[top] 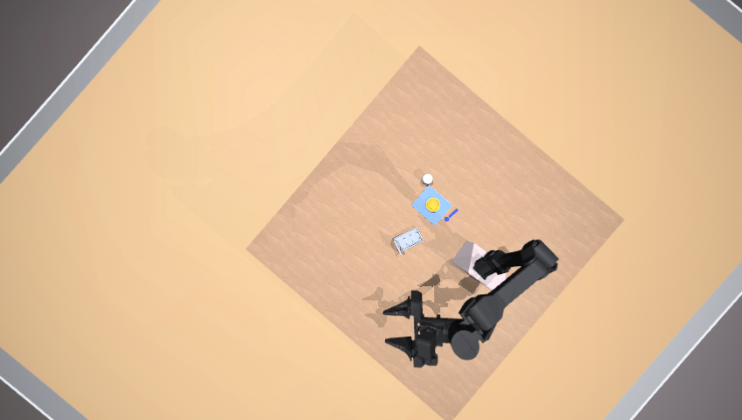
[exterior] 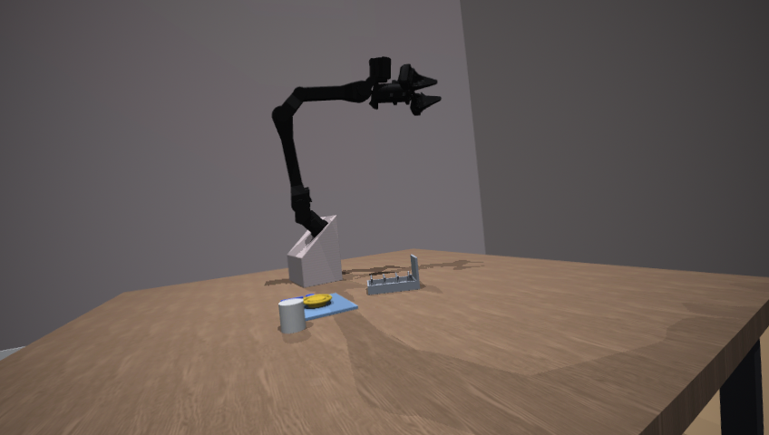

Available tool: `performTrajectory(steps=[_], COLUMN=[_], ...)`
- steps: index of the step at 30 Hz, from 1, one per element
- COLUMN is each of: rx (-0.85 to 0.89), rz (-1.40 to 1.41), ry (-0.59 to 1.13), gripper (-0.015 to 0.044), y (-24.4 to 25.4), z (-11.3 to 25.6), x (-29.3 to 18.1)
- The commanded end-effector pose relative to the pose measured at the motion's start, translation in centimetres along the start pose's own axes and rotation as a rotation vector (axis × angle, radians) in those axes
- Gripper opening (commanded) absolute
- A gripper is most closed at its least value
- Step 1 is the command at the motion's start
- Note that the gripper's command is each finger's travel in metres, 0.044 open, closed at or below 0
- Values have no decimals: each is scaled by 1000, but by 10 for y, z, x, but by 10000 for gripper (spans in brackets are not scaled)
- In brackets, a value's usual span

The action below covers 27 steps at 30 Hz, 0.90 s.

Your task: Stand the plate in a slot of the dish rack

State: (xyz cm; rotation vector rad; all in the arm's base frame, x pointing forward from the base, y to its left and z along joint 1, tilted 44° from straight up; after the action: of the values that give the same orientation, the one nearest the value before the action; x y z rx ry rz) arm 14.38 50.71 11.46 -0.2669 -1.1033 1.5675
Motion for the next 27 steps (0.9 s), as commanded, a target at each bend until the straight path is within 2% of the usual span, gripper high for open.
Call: performTrajectory(steps=[1,14,27], rx=[-3,-26,-60], rz=[-40,-209,-443], ry=[101,466,843], gripper=[400,400,400], y=[-24,-96,-138], z=[-10,-18,19], x=[-35,-164,-293])
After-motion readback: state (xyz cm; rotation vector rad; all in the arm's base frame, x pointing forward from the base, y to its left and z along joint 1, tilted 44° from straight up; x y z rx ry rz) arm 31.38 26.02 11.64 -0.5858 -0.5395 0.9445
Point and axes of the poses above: the point midway between the two fingers, 35 mm back from their tips, its own z axis back along the fingers, its own y axis across the jaws, x = y × z, the point moved 3 cm from there along z, back along the fingers, and after that the axes turned 11 degrees about z, right-handed, at the moved point
